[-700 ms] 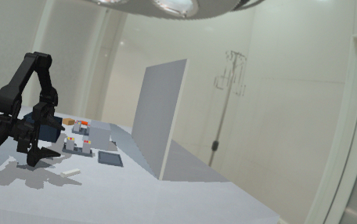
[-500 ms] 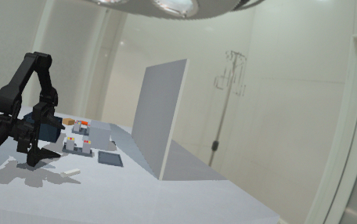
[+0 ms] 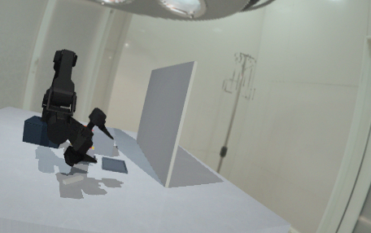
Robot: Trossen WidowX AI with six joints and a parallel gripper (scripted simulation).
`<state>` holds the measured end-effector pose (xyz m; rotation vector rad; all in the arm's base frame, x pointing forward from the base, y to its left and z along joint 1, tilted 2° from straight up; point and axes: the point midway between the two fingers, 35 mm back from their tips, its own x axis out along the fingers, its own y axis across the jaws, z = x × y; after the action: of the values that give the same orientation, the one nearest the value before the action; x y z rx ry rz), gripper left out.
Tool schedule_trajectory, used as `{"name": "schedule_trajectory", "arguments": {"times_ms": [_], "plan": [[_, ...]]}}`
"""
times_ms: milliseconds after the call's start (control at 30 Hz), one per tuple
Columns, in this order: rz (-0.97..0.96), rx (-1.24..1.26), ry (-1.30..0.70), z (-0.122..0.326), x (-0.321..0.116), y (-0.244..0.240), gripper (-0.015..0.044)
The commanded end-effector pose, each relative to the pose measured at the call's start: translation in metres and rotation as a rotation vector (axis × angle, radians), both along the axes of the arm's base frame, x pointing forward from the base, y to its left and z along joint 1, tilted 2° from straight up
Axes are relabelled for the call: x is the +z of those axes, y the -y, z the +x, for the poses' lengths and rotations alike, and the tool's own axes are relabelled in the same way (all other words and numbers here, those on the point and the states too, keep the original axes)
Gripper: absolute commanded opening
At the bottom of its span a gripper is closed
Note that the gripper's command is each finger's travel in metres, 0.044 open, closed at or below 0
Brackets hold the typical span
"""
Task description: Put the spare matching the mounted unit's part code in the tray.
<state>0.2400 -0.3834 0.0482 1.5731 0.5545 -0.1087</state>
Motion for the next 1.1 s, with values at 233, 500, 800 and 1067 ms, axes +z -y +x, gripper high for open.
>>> {"name": "schedule_trajectory", "arguments": {"times_ms": [233,500,800,1067], "plan": [[-0.227,0.469,-0.332,0.107,0.027,-0.135,0.044],[-0.5,0.787,-0.488,0.138,0.058,-0.244,0.044],[-0.833,1.069,-0.594,0.134,0.092,-0.348,0.044],[-1.048,1.159,-0.637,0.122,0.116,-0.394,0.044]]}}
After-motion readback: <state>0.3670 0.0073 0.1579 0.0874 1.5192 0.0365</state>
